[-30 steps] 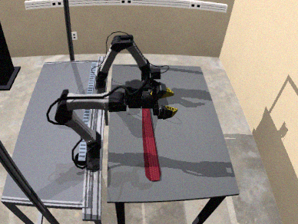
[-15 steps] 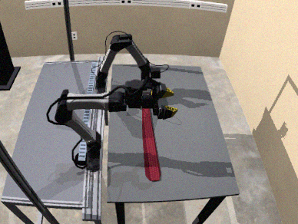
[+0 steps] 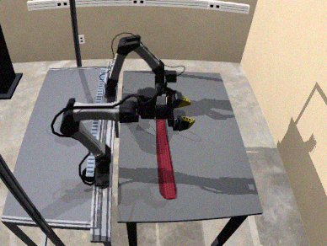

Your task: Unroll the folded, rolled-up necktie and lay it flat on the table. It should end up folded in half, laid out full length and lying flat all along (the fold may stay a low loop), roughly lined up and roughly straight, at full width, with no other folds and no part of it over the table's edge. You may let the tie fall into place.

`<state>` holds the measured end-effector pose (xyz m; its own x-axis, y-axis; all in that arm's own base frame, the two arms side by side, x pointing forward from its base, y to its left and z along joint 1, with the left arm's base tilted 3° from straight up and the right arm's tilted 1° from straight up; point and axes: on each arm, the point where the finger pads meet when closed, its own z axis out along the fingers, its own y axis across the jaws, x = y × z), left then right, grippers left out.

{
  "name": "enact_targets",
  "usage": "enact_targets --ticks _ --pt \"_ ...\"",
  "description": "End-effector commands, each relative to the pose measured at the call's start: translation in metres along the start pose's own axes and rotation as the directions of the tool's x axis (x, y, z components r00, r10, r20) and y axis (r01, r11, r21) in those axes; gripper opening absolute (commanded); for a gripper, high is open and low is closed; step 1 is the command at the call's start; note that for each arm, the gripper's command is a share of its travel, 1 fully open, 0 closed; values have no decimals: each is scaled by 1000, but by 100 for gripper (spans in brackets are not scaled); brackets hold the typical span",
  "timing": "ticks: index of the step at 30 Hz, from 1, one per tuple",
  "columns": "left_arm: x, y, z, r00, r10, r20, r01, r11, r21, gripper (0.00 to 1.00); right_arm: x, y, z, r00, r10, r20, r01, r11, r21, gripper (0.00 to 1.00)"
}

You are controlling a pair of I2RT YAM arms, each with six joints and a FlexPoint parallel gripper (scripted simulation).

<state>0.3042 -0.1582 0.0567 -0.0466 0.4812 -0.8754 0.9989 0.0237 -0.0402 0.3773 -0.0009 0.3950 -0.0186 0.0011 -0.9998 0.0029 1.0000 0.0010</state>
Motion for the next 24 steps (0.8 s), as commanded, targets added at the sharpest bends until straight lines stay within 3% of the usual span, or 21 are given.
enact_targets --ticks 1,3,6,10,18,20,21,24 --pt "-8 5 -5 985 11 -170 -13 1000 -10 72 0 0 0 1000 0 0 0 1000 0 100" --pt "-8 5 -5 985 11 -170 -13 1000 -10 72 0 0 0 1000 0 0 0 1000 0 100" --pt "-9 5 -6 939 9 -344 -13 1000 -10 71 0 0 0 1000 0 0 0 1000 0 100" --pt "-11 5 -6 812 5 -583 -13 1000 -10 70 0 0 0 1000 0 0 0 1000 0 100" --pt "-13 5 -7 543 28 -839 -47 999 3 68 0 0 0 1000 0 0 0 1000 0 100" --pt "-13 5 -7 543 28 -839 -47 999 3 68 0 0 0 1000 0 0 0 1000 0 100" --pt "-14 5 -7 451 16 -892 -37 999 -1 67 0 0 0 1000 0 0 0 1000 0 100" --pt "-14 5 -8 321 3 -947 -24 1000 -5 66 0 0 0 1000 0 0 0 1000 0 100"
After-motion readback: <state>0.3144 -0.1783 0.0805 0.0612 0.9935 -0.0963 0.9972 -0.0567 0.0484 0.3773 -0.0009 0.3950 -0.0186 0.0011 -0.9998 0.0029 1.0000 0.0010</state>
